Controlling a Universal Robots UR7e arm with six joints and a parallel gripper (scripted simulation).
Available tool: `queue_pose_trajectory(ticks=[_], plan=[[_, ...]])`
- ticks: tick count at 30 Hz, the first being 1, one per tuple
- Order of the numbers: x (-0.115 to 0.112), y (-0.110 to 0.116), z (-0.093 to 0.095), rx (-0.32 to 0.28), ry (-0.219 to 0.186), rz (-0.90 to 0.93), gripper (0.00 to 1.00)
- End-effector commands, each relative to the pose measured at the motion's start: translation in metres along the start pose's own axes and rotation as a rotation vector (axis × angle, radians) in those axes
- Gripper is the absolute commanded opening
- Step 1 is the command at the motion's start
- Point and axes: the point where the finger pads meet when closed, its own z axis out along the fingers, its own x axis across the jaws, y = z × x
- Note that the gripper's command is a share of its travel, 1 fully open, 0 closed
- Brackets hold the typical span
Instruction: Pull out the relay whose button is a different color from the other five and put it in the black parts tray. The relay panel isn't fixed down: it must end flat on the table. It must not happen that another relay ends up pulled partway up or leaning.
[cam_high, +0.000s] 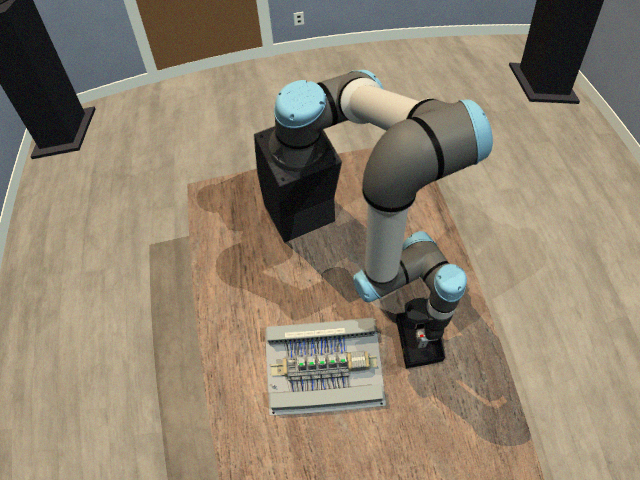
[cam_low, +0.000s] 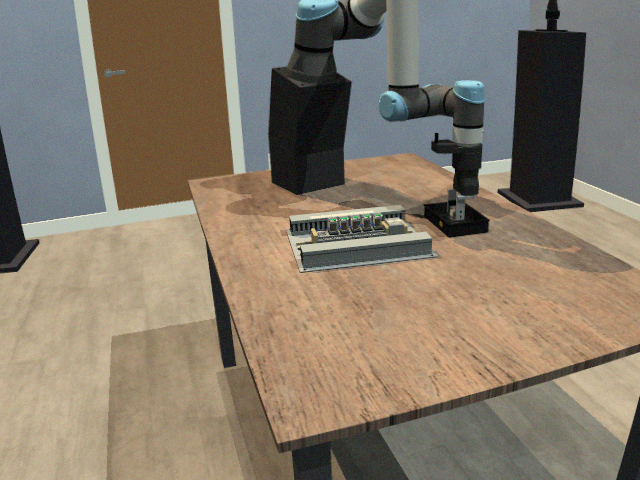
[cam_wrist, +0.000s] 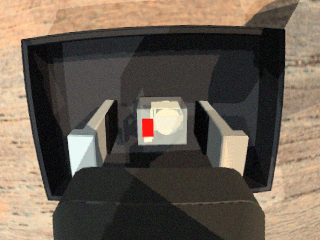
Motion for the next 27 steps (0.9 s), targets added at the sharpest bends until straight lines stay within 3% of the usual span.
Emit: queue_pose_trajectory(ticks=[1, 27], plan=[[-0.0006, 0.0003, -0.0014, -0.001, -0.001, 0.0, 0.98], [-0.0006, 0.0003, -0.0103, -0.001, -0.001, 0.0, 0.98]])
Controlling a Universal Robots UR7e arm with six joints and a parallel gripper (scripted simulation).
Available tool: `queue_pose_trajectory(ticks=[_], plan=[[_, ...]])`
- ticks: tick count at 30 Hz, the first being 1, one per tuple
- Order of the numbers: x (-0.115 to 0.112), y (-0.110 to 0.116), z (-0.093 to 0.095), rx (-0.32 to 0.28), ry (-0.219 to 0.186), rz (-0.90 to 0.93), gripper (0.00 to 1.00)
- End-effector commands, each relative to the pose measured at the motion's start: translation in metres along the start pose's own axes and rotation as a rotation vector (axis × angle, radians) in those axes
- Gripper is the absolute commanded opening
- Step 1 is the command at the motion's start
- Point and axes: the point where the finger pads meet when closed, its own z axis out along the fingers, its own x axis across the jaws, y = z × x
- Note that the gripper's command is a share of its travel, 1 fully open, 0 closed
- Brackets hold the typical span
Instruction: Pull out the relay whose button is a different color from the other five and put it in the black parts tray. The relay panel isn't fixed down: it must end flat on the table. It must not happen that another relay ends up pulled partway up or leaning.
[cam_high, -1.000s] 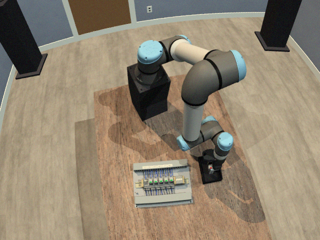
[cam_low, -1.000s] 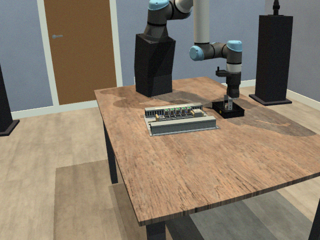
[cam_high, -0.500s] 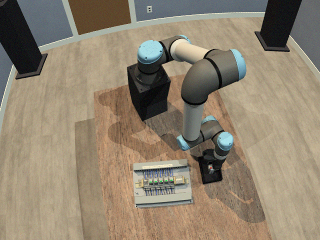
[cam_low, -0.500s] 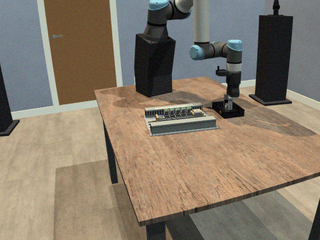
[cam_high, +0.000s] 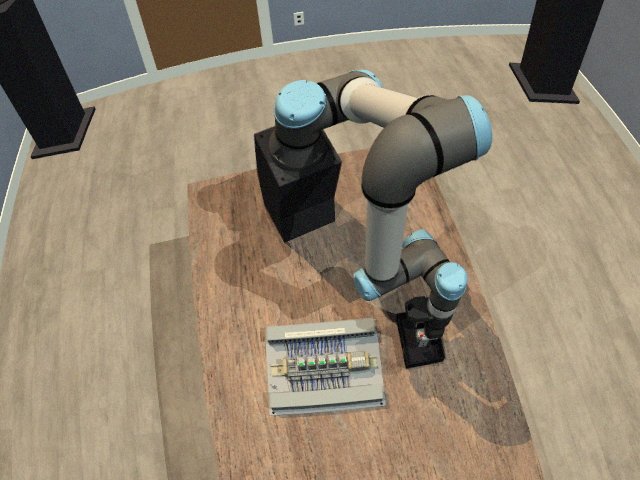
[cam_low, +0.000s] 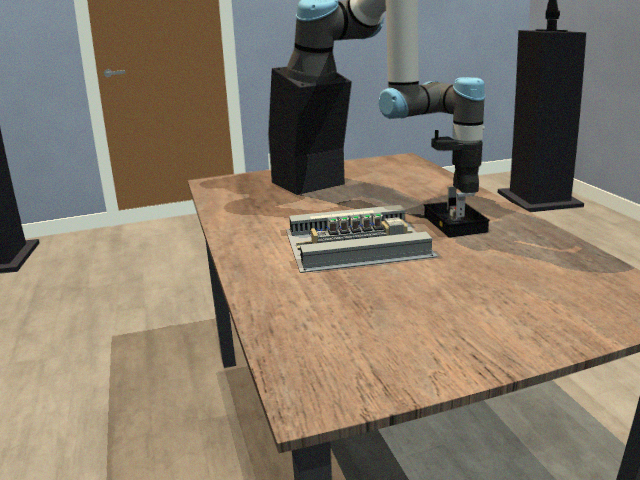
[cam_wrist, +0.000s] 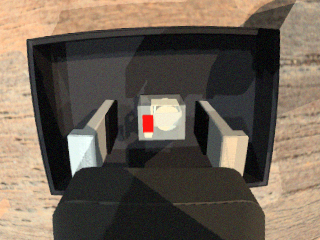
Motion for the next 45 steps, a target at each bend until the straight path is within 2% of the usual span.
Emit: queue_pose_trajectory(ticks=[1, 45], plan=[[-0.001, 0.0, -0.003, -0.001, -0.001, 0.0, 0.98], [-0.001, 0.0, -0.02, -0.001, -0.001, 0.0, 0.98]])
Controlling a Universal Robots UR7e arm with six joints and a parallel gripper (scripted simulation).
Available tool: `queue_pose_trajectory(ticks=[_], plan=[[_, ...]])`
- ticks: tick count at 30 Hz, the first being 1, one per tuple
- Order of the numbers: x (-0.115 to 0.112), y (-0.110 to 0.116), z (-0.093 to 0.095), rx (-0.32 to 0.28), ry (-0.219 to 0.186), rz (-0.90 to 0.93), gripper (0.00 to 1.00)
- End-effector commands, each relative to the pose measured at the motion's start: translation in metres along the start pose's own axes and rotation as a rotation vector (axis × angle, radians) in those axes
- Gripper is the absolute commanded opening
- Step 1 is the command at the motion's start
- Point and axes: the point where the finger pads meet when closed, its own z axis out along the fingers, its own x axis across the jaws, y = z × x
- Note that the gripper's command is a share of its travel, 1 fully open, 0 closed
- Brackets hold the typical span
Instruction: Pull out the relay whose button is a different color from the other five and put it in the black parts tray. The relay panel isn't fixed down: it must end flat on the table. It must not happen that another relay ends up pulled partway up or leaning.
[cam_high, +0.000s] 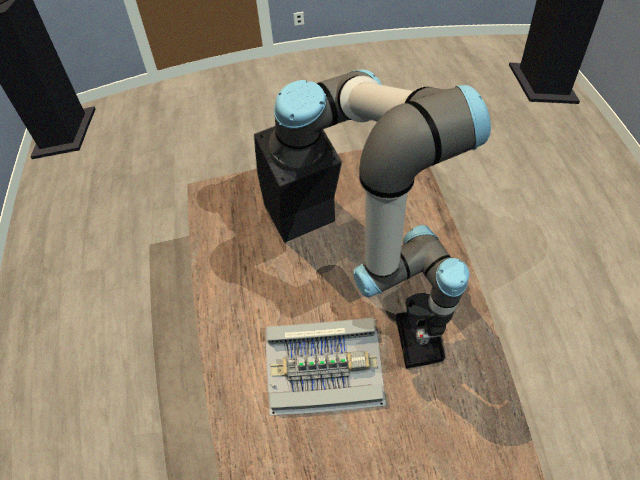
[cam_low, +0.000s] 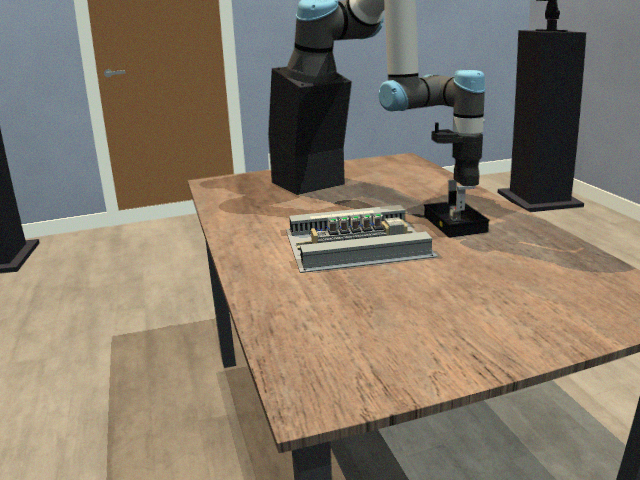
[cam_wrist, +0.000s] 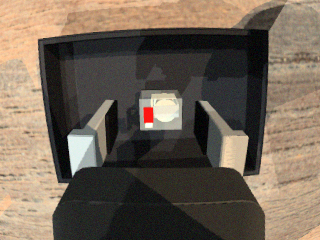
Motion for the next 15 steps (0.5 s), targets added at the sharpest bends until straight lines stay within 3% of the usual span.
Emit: queue_pose_trajectory(ticks=[1, 15], plan=[[-0.0006, 0.0003, -0.0024, -0.001, -0.001, 0.0, 0.98], [-0.0005, 0.0003, -0.0053, -0.001, -0.001, 0.0, 0.98]])
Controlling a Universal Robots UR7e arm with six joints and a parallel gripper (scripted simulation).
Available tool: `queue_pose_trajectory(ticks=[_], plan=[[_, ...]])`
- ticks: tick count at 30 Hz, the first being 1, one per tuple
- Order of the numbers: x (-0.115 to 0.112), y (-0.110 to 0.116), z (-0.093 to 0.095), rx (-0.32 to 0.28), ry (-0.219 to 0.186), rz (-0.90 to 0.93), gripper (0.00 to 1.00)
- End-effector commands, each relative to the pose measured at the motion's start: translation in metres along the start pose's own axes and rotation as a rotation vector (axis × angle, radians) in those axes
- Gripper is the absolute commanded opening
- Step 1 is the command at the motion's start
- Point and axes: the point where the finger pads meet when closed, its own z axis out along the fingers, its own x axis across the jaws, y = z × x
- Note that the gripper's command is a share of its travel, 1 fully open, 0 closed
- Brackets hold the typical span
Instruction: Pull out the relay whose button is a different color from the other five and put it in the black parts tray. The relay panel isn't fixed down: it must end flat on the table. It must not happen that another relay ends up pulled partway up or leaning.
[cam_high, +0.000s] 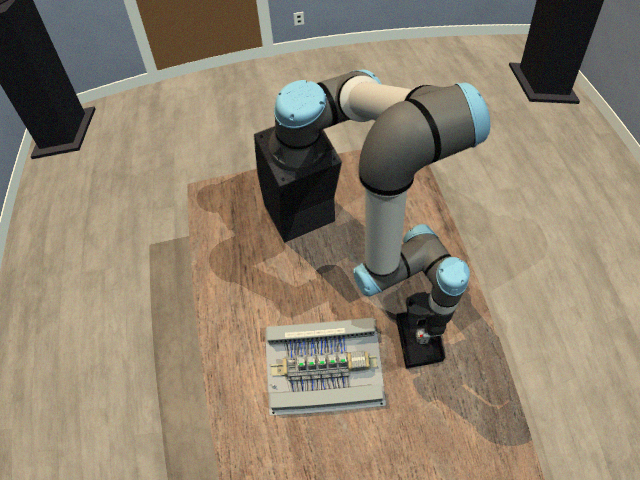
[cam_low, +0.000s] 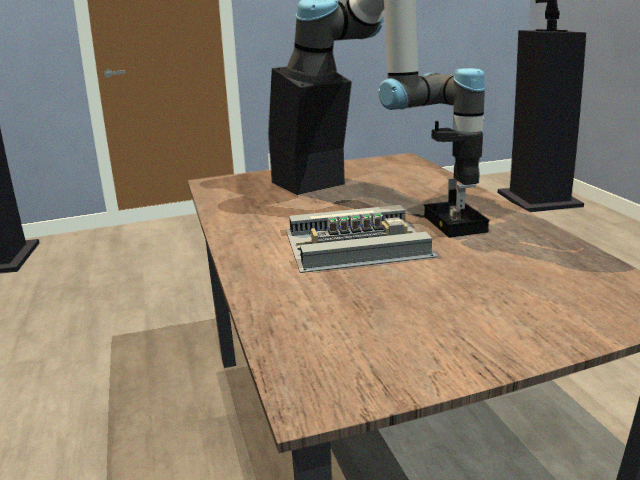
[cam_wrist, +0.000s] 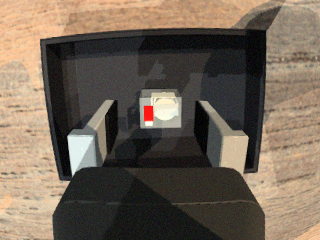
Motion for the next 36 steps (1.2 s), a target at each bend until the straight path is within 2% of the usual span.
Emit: queue_pose_trajectory(ticks=[1, 27, 33, 36], plan=[[-0.001, 0.0, -0.001, -0.001, -0.001, 0.0, 0.98], [-0.001, 0.0, -0.003, -0.001, -0.001, 0.0, 0.98], [-0.001, 0.0, -0.009, -0.001, -0.001, 0.0, 0.98], [-0.001, 0.0, -0.02, -0.001, -0.001, 0.0, 0.98]])
